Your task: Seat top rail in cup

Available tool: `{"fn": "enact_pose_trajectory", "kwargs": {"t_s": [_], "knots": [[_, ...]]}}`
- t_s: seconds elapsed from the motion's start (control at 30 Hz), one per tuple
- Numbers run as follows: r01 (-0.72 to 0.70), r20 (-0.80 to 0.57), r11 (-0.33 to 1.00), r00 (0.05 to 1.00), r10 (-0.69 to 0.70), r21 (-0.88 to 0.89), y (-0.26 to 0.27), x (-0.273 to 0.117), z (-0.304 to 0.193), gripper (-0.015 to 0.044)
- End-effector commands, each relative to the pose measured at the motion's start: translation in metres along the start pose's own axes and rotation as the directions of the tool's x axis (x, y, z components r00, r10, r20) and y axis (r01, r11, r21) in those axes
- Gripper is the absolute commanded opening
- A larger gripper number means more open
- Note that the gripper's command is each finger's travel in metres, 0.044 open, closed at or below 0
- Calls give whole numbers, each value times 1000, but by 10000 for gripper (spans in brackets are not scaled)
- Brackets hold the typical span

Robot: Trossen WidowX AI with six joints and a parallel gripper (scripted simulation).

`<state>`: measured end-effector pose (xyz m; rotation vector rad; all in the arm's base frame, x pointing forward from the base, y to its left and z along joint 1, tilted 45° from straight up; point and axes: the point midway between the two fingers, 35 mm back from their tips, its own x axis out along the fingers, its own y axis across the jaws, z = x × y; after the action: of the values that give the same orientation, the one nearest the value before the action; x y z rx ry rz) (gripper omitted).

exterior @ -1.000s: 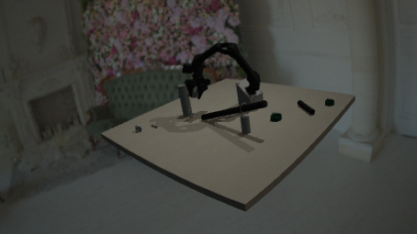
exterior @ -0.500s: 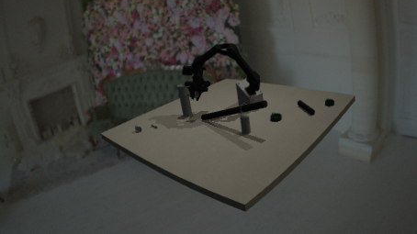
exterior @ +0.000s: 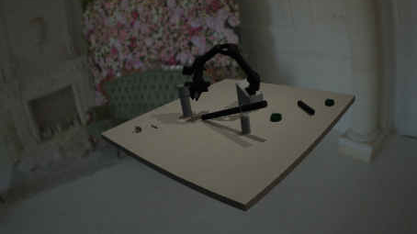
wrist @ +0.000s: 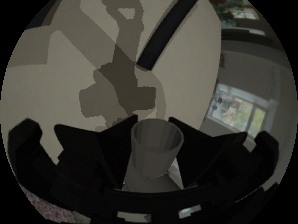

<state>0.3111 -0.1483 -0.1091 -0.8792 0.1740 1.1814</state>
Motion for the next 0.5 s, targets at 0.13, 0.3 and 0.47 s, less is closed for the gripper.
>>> {"fn": "enact_pose_trajectory", "kwargs": {"t_s": [0.13, 0.3, 0.47], "knots": [[2, -25, 999, 1000, -1, 45, -4, 3, 0, 0], [3, -45, 997, 999, 0, 80, -7, 5, 0, 0], [4, -59, 994, 998, 2, 105, -10, 6, 0, 0]]}}
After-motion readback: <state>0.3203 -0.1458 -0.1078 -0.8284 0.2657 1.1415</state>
